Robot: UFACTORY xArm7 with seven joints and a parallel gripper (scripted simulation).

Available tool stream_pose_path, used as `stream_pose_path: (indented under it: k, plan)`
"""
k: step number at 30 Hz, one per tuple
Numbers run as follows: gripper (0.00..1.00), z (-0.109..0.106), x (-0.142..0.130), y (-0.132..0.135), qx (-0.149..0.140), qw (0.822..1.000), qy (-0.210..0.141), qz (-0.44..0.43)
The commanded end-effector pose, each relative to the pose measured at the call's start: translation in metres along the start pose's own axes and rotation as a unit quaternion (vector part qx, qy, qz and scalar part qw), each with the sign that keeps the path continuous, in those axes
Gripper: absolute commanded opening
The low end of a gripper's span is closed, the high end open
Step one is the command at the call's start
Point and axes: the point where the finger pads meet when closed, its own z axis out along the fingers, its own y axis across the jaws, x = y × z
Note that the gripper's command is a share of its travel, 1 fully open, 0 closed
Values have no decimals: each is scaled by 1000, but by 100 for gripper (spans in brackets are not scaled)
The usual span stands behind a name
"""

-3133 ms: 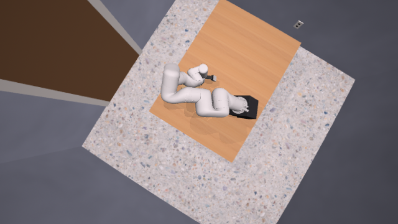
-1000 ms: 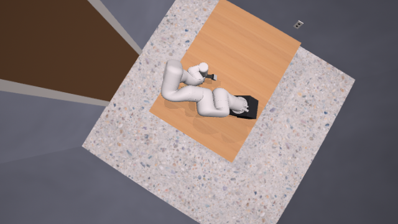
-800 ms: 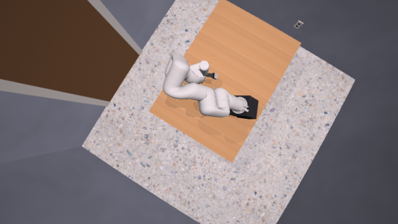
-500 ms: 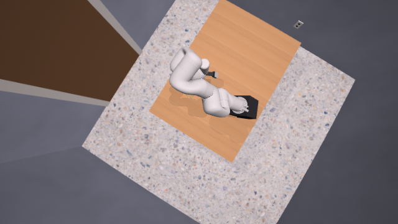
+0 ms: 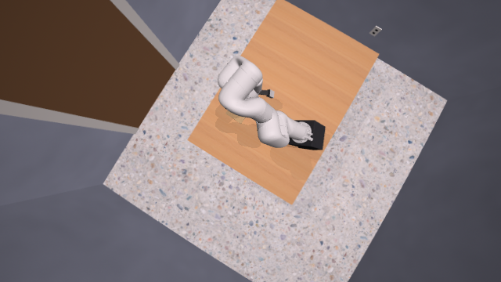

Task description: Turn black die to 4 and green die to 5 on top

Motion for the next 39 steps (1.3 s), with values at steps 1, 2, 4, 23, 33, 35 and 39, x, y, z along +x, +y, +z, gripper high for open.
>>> stream_pose_path:
  k: [1,2,4,23,33,35,39]
  plan:
    - [27,0,-2,-1,2,1000,-1,8]
    - [27,0,-3,-1,3,1000,-1,14]
    - [27,0,-6,-1,5,1000,-2,31]
    - [27,5,-55,7,36,941,-33,334]
    - [27,8,-80,21,38,867,-50,494]
    - [27,9,-84,24,37,850,-53,522]
    - [27,10,-92,32,35,815,-58,575]
